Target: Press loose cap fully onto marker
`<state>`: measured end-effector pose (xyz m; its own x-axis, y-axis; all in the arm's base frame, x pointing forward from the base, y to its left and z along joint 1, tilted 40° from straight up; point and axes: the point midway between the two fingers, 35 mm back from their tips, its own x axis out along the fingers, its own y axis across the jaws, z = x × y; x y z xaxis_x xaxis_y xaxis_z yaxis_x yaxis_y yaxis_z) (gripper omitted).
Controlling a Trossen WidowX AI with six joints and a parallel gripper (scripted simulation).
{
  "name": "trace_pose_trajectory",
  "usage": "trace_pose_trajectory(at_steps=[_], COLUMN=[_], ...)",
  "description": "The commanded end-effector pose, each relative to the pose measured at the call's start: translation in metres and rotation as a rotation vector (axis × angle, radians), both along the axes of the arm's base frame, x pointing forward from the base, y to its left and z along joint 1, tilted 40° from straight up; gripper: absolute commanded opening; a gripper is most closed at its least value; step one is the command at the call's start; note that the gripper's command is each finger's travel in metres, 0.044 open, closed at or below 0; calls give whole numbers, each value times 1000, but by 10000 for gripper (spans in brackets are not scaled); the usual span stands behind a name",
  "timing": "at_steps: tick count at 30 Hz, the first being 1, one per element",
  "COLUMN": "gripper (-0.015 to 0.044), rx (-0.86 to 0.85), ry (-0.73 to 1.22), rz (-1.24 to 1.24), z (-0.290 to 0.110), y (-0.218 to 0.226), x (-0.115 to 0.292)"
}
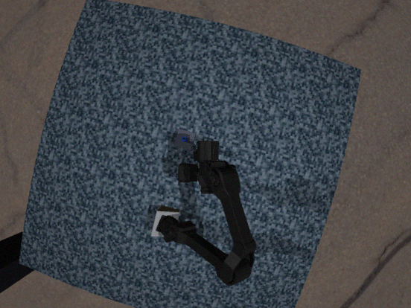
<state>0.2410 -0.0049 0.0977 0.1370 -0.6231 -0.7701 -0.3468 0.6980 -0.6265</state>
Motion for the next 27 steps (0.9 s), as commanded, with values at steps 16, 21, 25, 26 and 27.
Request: trace_pose_trajectory(at_steps=[16,21,25,26,27], gripper=[248,248,248,248,248], rx=[-7,-7,-8,-8,-8], ry=[10,10,10,10,10], rz=[6,6,5,5,5], z=[-24,-30,-35,-36,-38], y=[-19,-24,-28,-29,-30], x=[4,5,5,6,6])
